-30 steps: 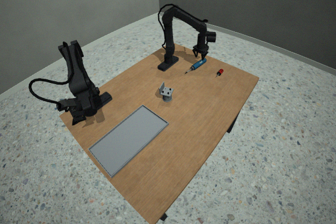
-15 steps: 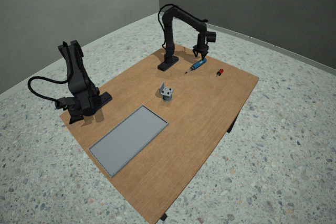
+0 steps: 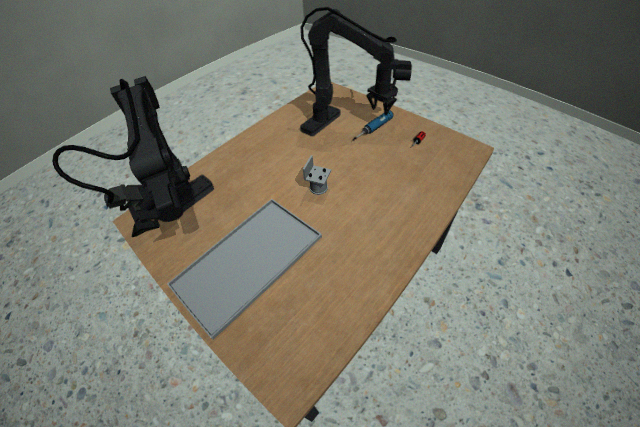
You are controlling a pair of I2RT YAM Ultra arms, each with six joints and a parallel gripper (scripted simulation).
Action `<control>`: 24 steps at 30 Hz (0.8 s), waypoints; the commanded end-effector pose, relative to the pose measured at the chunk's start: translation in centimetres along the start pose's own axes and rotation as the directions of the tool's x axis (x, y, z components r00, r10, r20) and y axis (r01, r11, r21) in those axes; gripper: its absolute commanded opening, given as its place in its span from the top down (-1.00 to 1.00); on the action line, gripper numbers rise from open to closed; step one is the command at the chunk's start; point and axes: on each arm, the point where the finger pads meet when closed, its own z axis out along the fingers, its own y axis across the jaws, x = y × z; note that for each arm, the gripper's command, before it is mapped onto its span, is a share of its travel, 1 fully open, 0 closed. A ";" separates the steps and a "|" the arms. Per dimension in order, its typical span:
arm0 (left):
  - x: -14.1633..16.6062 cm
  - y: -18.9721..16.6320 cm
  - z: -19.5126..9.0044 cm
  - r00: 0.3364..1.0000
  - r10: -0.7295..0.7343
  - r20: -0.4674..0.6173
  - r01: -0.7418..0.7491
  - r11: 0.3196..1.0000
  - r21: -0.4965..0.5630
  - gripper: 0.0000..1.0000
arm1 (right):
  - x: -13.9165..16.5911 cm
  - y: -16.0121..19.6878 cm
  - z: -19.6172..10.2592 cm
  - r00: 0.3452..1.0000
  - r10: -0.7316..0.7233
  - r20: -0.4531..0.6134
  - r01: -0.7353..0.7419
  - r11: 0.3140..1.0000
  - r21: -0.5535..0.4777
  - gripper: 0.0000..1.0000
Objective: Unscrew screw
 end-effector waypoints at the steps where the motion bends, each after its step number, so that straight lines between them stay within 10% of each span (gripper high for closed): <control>1: -0.4 -0.5 -1.5 1.000 0.007 0.029 -0.009 0.999 0.039 -0.30 | -1.3 -0.3 -0.4 0.999 0.044 0.020 -0.044 0.999 -0.007 -0.72; 24: -2.5 -4.3 -4.9 0.974 0.185 0.130 -0.209 0.954 0.213 -0.30 | -1.3 -0.3 -0.4 0.999 0.044 0.020 -0.044 0.999 -0.007 -0.72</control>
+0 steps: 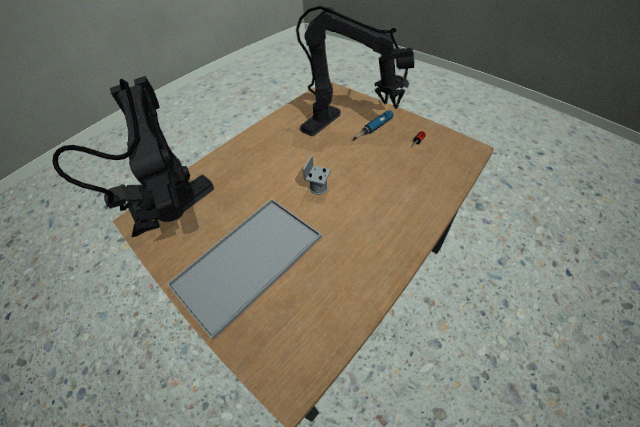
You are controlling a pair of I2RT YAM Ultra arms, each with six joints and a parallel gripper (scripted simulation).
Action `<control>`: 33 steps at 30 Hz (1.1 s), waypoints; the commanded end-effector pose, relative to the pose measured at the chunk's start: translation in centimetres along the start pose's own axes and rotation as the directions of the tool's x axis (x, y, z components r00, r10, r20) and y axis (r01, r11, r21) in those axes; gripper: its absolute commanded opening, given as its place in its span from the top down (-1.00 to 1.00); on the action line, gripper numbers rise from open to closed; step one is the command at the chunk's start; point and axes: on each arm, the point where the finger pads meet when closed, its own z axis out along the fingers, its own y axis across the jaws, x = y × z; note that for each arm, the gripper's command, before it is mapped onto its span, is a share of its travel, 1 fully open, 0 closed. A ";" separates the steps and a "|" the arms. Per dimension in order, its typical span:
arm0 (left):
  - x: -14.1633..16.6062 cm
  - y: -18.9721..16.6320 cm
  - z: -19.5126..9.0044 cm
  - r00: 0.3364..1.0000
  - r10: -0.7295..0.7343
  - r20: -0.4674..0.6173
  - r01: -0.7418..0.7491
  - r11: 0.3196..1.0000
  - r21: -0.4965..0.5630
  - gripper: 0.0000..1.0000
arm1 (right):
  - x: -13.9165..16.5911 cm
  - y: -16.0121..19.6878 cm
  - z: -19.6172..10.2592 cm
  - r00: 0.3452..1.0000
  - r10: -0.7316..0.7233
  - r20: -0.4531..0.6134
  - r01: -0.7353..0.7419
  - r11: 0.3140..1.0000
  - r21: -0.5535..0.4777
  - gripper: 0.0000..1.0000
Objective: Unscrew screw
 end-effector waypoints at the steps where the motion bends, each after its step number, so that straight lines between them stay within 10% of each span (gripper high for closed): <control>1: -0.9 -1.4 -1.7 0.998 0.051 0.046 -0.054 0.996 0.066 -0.30 | -1.3 -0.3 -0.4 0.999 0.044 0.020 -0.044 0.999 -0.007 -0.72; 33: -5.2 -7.1 -10.0 0.849 0.388 0.358 -0.485 0.840 0.242 -0.30 | -1.3 -0.3 -0.4 0.999 0.044 0.020 -0.044 0.999 -0.007 -0.72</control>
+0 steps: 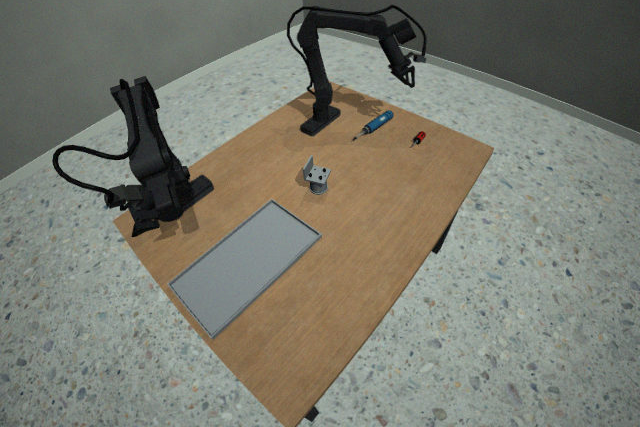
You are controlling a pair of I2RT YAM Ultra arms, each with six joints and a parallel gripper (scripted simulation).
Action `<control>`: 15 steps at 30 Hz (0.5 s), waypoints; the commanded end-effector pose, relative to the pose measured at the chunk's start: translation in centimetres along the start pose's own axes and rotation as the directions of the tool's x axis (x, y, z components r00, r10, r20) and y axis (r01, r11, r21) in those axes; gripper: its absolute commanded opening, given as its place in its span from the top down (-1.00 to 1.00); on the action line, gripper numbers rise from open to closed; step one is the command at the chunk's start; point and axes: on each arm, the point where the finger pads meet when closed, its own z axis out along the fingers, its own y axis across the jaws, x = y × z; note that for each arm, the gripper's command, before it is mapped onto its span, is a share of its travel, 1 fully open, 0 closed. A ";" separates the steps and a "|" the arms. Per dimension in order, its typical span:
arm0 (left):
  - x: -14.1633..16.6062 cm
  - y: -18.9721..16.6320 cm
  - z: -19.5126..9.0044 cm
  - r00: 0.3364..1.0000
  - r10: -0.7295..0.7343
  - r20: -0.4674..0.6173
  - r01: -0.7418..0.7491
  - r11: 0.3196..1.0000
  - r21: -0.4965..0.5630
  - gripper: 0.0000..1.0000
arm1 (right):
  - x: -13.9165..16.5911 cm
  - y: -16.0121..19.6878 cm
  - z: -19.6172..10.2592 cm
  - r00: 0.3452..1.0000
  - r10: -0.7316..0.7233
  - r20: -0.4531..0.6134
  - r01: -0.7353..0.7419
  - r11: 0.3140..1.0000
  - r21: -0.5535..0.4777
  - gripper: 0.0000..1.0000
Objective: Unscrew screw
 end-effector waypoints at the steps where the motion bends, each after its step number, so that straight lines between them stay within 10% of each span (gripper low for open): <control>1: -1.1 -0.6 -0.7 0.999 0.040 0.032 -0.041 0.999 0.032 -0.30 | -1.3 -0.3 -0.4 0.999 0.044 0.020 -0.044 0.999 -0.007 -0.72; 15: -4.8 -3.3 -5.0 0.938 0.268 0.218 -0.293 0.952 0.091 -0.30 | -1.3 -0.3 -0.4 0.999 0.044 0.020 -0.044 0.999 -0.007 -0.72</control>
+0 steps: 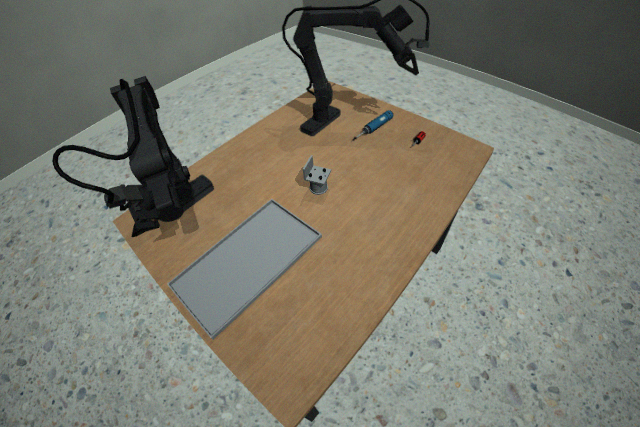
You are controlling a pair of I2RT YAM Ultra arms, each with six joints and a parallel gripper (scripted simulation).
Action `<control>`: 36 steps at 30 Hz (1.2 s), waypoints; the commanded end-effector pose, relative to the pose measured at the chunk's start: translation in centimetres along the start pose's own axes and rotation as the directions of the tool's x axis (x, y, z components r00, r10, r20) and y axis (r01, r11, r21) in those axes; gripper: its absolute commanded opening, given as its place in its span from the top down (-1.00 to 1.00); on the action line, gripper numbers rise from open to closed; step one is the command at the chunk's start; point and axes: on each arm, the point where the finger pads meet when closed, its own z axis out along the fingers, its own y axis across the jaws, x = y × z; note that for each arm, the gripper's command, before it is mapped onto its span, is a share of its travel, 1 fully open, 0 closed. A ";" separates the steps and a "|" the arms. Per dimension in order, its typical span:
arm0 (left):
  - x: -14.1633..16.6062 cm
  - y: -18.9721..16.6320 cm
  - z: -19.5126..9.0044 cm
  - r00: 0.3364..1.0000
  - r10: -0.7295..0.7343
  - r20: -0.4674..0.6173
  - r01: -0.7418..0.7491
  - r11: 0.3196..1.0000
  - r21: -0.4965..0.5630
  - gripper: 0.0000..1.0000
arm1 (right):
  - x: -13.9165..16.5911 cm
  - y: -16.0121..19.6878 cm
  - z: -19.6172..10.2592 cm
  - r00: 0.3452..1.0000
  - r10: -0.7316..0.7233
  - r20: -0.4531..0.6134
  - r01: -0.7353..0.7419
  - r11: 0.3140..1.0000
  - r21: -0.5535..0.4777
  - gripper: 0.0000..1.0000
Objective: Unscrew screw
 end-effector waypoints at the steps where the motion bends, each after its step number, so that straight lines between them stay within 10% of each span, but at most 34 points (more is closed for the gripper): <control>1: -1.6 -0.5 -0.7 0.997 0.061 0.050 -0.063 0.997 0.032 -0.30 | -1.3 -0.3 -0.4 0.999 0.044 0.020 -0.044 0.999 -0.007 -0.72; 15: -6.0 -3.0 -6.1 0.913 0.311 0.263 -0.332 0.943 0.037 -0.30 | -1.3 -0.3 -0.4 0.999 0.044 0.020 -0.044 0.999 -0.007 -0.72; 36: -4.9 -2.8 -4.7 0.931 0.297 0.214 -0.314 0.948 0.049 -0.30 | -1.3 -0.3 -0.4 0.999 0.044 0.020 -0.044 0.999 -0.007 -0.72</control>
